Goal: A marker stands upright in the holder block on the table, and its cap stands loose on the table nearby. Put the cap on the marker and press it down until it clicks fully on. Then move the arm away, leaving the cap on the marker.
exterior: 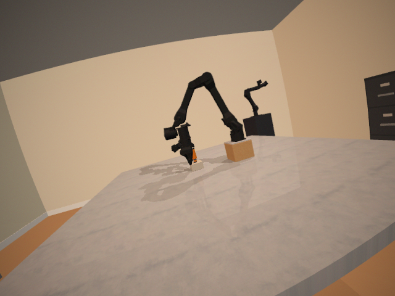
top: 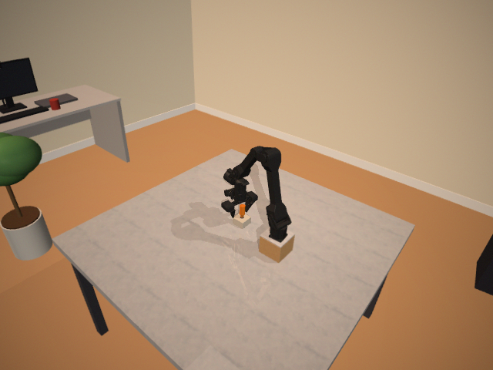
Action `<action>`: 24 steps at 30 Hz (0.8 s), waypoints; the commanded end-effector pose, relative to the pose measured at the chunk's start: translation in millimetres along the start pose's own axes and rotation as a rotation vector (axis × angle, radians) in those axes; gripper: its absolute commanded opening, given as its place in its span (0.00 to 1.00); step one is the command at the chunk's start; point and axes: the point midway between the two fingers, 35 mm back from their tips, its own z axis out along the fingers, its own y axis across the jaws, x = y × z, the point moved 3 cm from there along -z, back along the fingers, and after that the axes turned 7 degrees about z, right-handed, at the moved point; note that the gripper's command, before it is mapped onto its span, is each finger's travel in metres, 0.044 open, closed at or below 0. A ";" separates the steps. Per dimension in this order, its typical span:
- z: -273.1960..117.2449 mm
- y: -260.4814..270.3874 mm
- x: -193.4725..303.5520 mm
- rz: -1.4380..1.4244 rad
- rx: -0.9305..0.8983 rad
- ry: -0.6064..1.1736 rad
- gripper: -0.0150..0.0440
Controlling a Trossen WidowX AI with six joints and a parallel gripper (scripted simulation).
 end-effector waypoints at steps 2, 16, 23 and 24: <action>-4.6 2.0 0.1 -0.005 -0.007 0.006 1.00; -88.8 -2.0 8.9 -0.121 -0.003 0.003 0.87; -101.6 -3.6 19.5 -0.243 -0.007 0.007 0.56; -101.6 -3.6 19.5 -0.243 -0.007 0.007 0.51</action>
